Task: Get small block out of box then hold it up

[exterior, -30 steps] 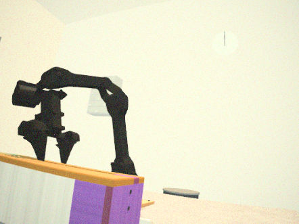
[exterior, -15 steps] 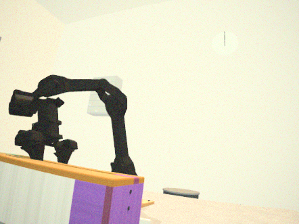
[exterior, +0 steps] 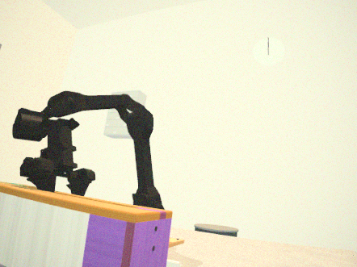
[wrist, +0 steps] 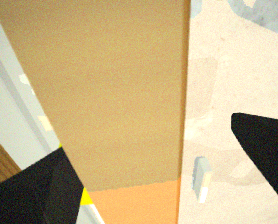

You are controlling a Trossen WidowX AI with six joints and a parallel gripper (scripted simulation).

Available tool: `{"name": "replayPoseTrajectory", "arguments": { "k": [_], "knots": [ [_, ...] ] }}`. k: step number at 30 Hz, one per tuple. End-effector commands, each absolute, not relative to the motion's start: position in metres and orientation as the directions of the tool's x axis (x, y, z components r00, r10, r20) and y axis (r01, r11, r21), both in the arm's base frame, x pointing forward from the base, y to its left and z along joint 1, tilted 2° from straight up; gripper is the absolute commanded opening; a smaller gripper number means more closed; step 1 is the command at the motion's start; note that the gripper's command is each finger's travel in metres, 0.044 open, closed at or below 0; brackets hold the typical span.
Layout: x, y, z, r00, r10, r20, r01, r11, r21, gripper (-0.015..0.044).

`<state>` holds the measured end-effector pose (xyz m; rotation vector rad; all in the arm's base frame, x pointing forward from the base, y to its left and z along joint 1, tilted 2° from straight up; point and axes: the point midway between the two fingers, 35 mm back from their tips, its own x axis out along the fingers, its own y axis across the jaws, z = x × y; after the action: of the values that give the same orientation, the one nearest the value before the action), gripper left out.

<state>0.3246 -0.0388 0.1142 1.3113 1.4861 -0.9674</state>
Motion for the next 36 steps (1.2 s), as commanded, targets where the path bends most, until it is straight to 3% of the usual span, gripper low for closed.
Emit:
{"name": "replayPoseTrajectory", "arguments": {
  "k": [1, 36],
  "knots": [
    [0.322, -0.027, 0.113, -0.033, 0.291, -0.956, 0.992, 0.127, 0.005, 0.0400],
    [0.312, 0.046, 0.110, -0.033, 0.297, -0.954, 0.992, 0.127, 0.005, 0.0400]
  ]
}}
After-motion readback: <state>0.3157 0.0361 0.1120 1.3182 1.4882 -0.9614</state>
